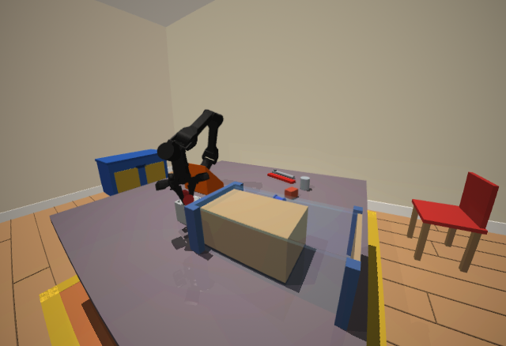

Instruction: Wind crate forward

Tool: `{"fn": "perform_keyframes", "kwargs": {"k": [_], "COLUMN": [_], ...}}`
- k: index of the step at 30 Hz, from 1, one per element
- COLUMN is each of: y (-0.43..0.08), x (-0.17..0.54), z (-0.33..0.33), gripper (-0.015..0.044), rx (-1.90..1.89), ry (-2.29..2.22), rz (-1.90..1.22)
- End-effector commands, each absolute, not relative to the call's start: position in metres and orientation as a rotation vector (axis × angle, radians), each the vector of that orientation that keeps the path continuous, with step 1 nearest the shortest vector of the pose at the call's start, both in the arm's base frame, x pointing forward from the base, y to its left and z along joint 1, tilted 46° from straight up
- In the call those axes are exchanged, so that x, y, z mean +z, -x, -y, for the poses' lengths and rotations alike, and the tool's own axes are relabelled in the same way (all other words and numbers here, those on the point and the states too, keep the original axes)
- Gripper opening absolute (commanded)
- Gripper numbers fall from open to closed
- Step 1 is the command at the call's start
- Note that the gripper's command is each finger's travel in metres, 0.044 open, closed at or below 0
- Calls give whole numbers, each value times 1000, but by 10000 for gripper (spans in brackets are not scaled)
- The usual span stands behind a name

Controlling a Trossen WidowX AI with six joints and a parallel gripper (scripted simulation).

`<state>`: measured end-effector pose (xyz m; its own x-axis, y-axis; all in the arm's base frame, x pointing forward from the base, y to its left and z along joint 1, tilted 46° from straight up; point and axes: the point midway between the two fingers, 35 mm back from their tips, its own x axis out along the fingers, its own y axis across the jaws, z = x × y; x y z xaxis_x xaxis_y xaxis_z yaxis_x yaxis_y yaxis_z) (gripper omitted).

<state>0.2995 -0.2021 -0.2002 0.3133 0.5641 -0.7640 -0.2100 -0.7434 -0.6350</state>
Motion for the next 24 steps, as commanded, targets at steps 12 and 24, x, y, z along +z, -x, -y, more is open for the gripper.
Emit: {"fn": "perform_keyframes", "kwargs": {"k": [12, 24], "y": [-313, -315], "x": [-178, -167], "z": [176, 164], "gripper": [0, 0], "rx": [1464, 1464], "ry": [1903, 1902], "rz": [352, 353]}}
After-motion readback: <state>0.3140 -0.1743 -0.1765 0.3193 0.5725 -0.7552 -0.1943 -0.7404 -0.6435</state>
